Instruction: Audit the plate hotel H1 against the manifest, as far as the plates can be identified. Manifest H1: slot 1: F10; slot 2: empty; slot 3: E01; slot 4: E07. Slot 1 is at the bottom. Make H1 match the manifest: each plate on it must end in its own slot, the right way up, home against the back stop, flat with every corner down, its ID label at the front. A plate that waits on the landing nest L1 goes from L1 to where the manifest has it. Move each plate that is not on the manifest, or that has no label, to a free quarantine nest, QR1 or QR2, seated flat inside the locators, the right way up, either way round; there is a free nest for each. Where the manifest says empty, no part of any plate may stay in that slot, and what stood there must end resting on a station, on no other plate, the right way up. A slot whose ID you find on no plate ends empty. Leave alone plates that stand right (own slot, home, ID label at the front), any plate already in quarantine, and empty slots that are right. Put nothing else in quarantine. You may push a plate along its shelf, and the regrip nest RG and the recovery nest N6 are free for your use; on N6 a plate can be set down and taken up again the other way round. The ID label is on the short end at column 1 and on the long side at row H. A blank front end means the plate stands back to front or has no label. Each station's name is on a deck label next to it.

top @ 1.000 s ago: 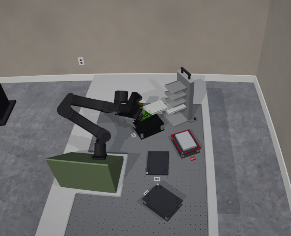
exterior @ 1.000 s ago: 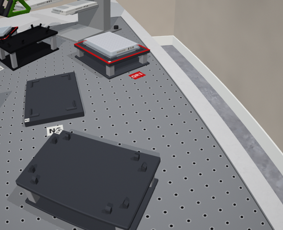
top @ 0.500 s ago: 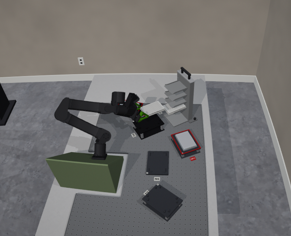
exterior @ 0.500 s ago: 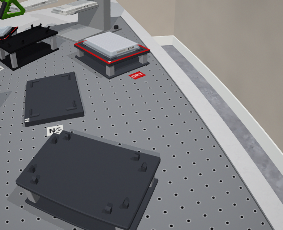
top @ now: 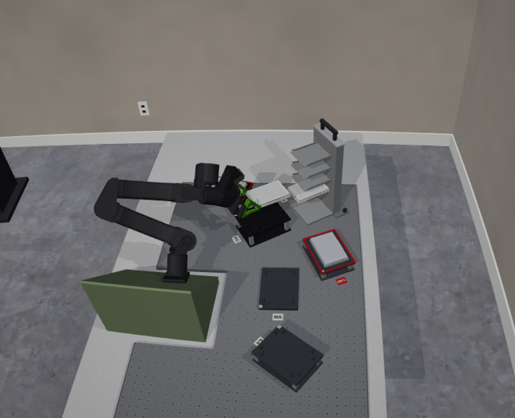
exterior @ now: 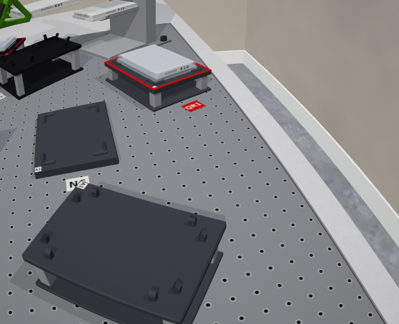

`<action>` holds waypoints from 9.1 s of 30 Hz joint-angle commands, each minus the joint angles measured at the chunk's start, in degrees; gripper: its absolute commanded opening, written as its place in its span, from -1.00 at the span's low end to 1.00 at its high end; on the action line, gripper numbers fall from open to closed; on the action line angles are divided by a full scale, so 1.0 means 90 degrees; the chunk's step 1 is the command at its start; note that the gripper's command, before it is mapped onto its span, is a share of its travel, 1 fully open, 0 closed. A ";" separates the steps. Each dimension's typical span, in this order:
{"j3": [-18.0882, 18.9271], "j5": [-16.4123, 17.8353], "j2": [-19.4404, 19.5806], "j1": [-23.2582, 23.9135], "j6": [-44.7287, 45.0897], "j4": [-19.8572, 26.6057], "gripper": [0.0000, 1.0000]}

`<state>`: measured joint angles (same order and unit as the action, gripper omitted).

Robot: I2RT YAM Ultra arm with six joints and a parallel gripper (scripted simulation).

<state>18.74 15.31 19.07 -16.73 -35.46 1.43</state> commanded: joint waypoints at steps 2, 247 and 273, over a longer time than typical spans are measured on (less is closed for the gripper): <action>0.0147 0.0105 -0.0079 0.0166 0.0000 0.0050 0.72; 0.2235 0.1899 0.2518 0.1966 0.0024 -0.0450 0.72; 0.2447 0.1682 0.2961 0.1751 0.0021 -0.0685 0.72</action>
<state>39.79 31.86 45.65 -1.04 -35.22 -3.81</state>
